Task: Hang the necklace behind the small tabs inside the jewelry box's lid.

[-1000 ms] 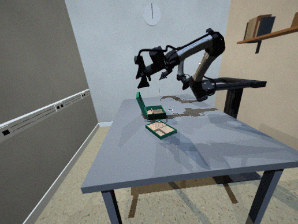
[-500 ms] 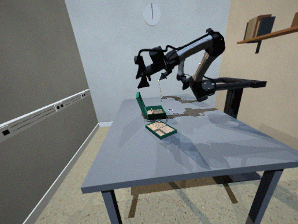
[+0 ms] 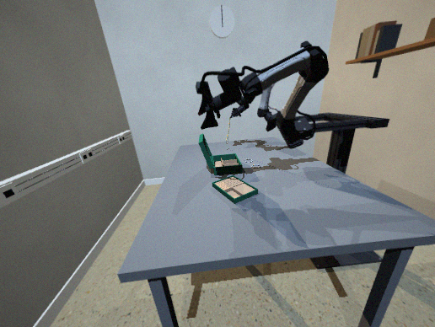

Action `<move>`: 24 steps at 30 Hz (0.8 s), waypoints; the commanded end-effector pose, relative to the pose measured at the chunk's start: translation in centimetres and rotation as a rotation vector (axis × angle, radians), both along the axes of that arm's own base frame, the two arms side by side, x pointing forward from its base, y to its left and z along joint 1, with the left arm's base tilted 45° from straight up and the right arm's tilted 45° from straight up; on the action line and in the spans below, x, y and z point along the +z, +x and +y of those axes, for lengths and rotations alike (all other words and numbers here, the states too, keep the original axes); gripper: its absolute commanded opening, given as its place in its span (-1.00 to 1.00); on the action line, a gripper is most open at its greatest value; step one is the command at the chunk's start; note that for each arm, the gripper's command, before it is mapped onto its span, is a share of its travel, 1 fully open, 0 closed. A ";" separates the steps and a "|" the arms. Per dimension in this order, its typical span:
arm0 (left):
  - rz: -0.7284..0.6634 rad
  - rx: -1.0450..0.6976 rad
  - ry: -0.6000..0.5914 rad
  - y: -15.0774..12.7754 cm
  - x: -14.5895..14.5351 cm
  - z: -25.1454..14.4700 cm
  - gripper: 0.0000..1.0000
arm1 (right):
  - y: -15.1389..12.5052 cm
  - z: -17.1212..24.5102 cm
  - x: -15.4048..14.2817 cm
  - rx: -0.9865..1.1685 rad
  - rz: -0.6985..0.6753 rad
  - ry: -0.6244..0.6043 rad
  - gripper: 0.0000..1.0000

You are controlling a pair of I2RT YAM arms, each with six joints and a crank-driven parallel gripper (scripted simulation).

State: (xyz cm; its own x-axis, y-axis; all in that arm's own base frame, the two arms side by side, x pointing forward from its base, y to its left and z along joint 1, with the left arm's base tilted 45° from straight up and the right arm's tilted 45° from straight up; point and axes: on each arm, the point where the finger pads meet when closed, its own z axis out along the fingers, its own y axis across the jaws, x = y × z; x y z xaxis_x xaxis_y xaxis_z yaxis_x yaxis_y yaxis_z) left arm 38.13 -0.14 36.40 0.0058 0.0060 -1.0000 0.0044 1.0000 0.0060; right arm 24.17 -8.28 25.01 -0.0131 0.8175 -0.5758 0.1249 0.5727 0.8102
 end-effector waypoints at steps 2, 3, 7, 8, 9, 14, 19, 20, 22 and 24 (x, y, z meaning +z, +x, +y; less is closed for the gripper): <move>-0.083 -0.011 -0.002 -0.6 3.3 -0.1 1.00 | 0.7 -0.1 1.3 -0.010 -0.036 -0.051 -1.00; -0.083 -0.011 -0.002 -0.6 3.3 -0.1 1.00 | 1.0 0.0 1.5 0.000 -0.035 -0.052 -1.00; -0.083 -0.011 -0.002 -0.6 3.3 -0.1 1.00 | 1.7 0.9 -0.4 0.030 -0.007 -0.015 -1.00; -0.083 -0.011 -0.002 -0.6 3.3 -0.1 1.00 | 1.9 1.1 -0.2 0.038 -0.011 -0.019 -1.00; -0.083 -0.011 -0.002 -0.6 3.3 -0.1 1.00 | 2.1 1.3 -0.1 0.044 -0.013 -0.022 -1.00; -0.083 -0.011 -0.002 -0.6 3.3 -0.1 1.00 | 2.9 2.5 -1.1 0.079 0.002 -0.005 -1.00; -0.083 -0.011 -0.002 -0.6 3.3 -0.1 1.00 | 3.5 3.1 -0.7 0.093 -0.007 -0.015 -1.00; -0.083 -0.011 -0.002 -0.6 3.3 -0.1 1.00 | 3.7 3.3 -1.7 0.100 0.011 -0.001 -1.00; -0.083 -0.011 -0.002 -0.6 3.3 -0.1 1.00 | 4.1 3.7 -1.0 0.110 0.000 -0.012 -1.00; -0.083 -0.011 -0.002 -0.6 3.3 -0.1 1.00 | 4.4 4.2 -1.9 0.121 0.015 0.001 -1.00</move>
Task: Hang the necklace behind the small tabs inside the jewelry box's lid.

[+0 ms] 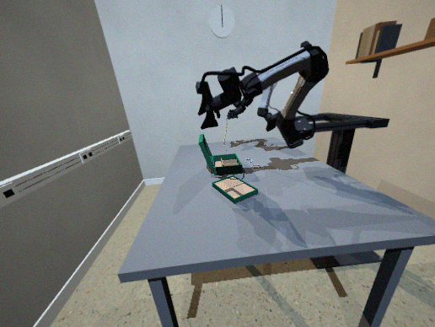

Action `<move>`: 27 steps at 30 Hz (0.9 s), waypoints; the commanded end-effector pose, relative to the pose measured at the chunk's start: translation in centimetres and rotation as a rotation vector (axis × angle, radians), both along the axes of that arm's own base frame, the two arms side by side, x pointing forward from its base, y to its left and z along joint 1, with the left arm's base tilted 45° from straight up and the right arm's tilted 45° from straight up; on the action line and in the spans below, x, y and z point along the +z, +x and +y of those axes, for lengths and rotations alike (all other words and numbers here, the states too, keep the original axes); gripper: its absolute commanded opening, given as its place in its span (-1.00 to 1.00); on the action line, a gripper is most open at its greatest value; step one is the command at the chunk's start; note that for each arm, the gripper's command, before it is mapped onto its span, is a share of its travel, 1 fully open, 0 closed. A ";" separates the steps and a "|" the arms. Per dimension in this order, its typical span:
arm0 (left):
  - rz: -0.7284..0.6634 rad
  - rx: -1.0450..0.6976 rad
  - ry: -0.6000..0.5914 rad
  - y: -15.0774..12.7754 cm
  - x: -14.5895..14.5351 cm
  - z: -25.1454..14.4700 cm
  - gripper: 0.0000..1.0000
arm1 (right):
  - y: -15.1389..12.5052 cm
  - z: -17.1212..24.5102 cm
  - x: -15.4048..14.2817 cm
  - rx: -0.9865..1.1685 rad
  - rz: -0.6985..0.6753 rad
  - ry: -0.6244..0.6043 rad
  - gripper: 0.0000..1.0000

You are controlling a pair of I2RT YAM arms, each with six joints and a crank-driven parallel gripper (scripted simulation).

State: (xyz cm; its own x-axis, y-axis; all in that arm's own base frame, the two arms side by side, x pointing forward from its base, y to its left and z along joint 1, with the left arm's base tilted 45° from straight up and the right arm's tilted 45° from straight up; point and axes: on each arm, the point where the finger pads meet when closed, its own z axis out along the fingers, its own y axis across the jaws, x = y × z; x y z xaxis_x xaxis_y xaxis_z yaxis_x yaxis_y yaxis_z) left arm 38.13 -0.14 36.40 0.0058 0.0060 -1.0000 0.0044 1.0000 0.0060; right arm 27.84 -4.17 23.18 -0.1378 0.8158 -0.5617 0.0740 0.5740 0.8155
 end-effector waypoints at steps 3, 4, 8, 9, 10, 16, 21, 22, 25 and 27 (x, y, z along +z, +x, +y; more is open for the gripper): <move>-0.083 -0.011 -0.002 -0.6 3.3 -0.1 1.00 | 1.3 0.7 -0.5 0.005 -0.008 -0.009 -1.00; -0.083 -0.011 -0.002 -0.6 3.3 -0.1 1.00 | 1.4 1.0 -0.4 0.010 -0.010 -0.011 -1.00; -0.083 -0.011 -0.002 -0.6 3.3 -0.1 1.00 | 2.1 1.9 -0.6 0.029 -0.006 -0.009 -1.00; -0.083 -0.011 -0.002 -0.6 3.3 -0.1 1.00 | 2.3 2.1 -0.2 0.034 -0.015 -0.015 -1.00; -0.083 -0.011 -0.002 -0.6 3.3 -0.1 1.00 | 2.3 2.1 -0.2 0.034 -0.015 -0.015 -1.00; -0.083 -0.011 -0.002 -0.6 3.3 -0.1 1.00 | 3.1 3.2 -1.6 0.046 0.012 -0.006 -1.00; -0.083 -0.011 -0.002 -0.6 3.3 -0.1 1.00 | 4.1 4.3 -1.5 0.061 0.008 -0.011 -1.00; -0.083 -0.011 -0.002 -0.6 3.3 -0.1 1.00 | 4.2 4.5 -1.7 0.063 0.011 -0.010 -1.00; -0.083 -0.011 -0.002 -0.6 3.3 -0.1 1.00 | 4.6 5.2 -2.2 0.072 0.019 -0.009 -1.00; -0.083 -0.011 -0.002 -0.6 3.3 -0.1 1.00 | 4.8 5.5 -1.8 0.075 0.012 -0.012 -1.00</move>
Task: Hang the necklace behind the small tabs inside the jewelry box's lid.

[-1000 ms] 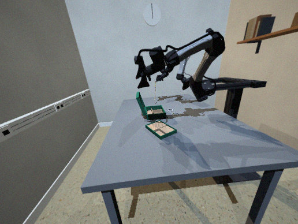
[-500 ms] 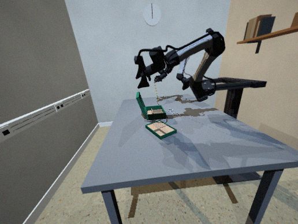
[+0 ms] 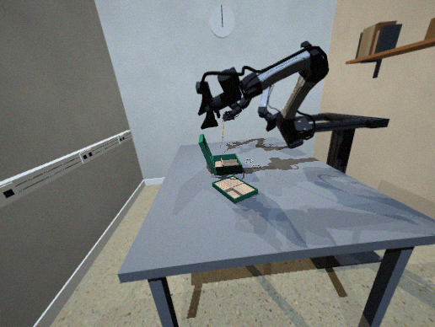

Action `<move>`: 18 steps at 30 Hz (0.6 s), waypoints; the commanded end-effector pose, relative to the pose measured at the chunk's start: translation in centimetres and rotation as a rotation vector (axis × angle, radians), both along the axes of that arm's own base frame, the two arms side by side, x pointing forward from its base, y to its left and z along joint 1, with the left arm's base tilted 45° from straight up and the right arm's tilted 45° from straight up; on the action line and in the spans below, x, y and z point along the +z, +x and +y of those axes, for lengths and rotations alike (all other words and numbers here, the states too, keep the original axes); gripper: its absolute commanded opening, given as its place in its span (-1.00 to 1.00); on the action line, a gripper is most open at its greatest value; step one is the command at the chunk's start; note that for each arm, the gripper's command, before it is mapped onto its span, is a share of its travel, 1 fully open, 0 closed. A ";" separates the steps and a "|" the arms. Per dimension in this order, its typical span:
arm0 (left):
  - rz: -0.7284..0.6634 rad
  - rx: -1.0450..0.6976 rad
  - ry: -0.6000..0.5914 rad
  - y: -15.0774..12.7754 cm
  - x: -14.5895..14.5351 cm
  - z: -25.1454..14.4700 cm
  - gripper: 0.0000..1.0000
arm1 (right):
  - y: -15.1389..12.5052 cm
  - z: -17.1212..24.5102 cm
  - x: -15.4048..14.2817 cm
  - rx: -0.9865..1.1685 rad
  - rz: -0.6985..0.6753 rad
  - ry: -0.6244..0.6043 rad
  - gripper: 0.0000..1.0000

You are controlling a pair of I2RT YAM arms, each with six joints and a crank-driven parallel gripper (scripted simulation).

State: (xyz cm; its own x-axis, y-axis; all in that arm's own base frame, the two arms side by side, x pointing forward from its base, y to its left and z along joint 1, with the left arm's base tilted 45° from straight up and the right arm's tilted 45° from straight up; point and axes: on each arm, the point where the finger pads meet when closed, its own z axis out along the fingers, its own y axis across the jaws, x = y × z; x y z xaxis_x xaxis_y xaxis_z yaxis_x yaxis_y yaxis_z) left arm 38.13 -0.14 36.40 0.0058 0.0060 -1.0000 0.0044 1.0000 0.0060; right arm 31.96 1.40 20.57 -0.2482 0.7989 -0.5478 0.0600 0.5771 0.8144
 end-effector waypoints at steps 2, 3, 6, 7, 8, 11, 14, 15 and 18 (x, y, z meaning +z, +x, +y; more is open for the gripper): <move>-0.083 -0.011 -0.002 -0.6 3.3 -0.1 1.00 | 0.9 0.1 1.1 -0.023 -0.050 -0.017 -1.00; -0.083 -0.011 -0.002 -0.6 3.3 -0.1 1.00 | 1.1 0.3 0.8 -0.020 -0.043 -0.017 -1.00; -0.083 -0.011 -0.002 -0.6 3.3 -0.1 1.00 | 1.8 0.9 1.1 -0.023 -0.051 -0.021 -1.00; -0.083 -0.011 -0.002 -0.6 3.3 -0.1 1.00 | 2.0 1.1 1.2 -0.022 -0.054 -0.022 -1.00; -0.083 -0.011 -0.002 -0.6 3.3 -0.1 1.00 | 2.2 1.3 1.3 -0.021 -0.057 -0.023 -1.00; -0.083 -0.011 -0.002 -0.6 3.3 -0.1 1.00 | 2.8 2.0 1.3 -0.019 -0.059 -0.025 -1.00; -0.083 -0.011 -0.002 -0.6 3.3 -0.1 1.00 | 3.3 2.8 1.0 -0.017 -0.056 -0.026 -1.00; -0.083 -0.011 -0.002 -0.6 3.3 -0.1 1.00 | 3.5 3.0 0.9 -0.017 -0.055 -0.027 -1.00; -0.083 -0.011 -0.002 -0.6 3.3 -0.1 1.00 | 3.6 3.3 0.8 -0.016 -0.054 -0.027 -1.00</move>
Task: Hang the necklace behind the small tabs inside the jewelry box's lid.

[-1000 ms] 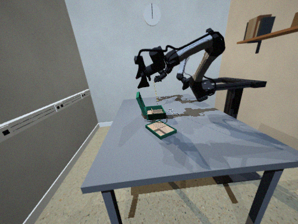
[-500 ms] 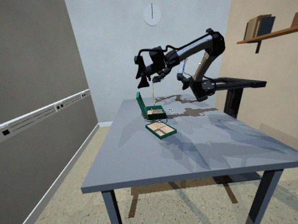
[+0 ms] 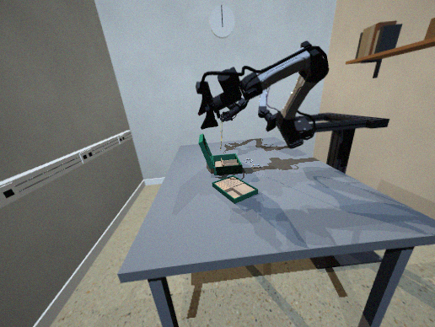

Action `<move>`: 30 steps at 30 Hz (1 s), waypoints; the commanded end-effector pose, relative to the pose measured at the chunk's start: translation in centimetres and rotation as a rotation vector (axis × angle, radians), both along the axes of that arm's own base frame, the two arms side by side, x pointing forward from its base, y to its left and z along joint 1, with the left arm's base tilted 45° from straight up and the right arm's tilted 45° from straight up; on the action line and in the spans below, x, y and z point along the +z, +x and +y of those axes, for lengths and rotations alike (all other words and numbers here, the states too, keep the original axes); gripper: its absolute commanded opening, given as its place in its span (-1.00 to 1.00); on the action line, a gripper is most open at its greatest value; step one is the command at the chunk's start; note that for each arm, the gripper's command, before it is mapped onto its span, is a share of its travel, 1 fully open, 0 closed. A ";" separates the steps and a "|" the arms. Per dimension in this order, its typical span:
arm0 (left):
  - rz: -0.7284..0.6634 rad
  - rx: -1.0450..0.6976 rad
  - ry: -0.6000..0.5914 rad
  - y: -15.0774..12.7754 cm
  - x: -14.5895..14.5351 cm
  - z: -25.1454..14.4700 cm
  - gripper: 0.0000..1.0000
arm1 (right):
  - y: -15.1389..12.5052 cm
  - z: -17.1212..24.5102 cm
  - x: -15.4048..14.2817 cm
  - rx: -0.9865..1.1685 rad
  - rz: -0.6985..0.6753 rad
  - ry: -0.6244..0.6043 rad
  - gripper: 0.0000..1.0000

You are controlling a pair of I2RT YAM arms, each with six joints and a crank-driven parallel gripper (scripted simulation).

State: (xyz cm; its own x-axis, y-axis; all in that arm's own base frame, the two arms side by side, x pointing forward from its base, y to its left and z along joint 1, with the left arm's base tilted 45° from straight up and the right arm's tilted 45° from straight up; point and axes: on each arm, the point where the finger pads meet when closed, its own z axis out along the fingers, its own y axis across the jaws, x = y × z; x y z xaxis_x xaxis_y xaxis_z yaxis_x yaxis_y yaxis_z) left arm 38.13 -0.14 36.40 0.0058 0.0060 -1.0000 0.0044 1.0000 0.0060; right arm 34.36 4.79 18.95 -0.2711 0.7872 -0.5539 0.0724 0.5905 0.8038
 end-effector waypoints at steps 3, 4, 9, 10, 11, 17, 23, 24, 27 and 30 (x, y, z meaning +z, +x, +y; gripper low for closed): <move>-0.083 -0.011 -0.002 -0.6 3.3 -0.1 1.00 | 1.7 0.5 2.1 -0.030 -0.074 -0.014 -1.00; -0.083 -0.011 -0.002 -0.6 3.3 -0.1 1.00 | 1.9 0.7 1.9 -0.033 -0.072 -0.015 -1.00; -0.083 -0.011 -0.002 -0.6 3.3 -0.1 1.00 | 2.8 2.0 1.5 -0.040 -0.068 -0.017 -1.00; -0.083 -0.011 -0.002 -0.6 3.3 -0.1 1.00 | 3.0 2.2 1.4 -0.041 -0.068 -0.018 -1.00; -0.083 -0.011 -0.002 -0.6 3.3 -0.1 1.00 | 3.2 2.4 1.4 -0.044 -0.069 -0.019 -1.00; -0.083 -0.011 -0.002 -0.6 3.3 -0.1 1.00 | 3.7 3.5 0.9 -0.049 -0.067 -0.022 -1.00; -0.083 -0.011 -0.002 -0.6 3.3 -0.1 1.00 | 4.7 4.9 0.4 -0.068 -0.067 -0.027 -1.00; -0.083 -0.011 -0.002 -0.6 3.3 -0.1 1.00 | 4.9 5.1 0.3 -0.071 -0.067 -0.028 -1.00; -0.083 -0.011 -0.002 -0.6 3.3 -0.1 1.00 | 5.3 5.8 0.0 -0.082 -0.067 -0.031 -1.00; -0.083 -0.011 -0.002 -0.6 3.3 -0.1 1.00 | 5.8 6.6 -0.4 -0.093 -0.069 -0.033 -1.00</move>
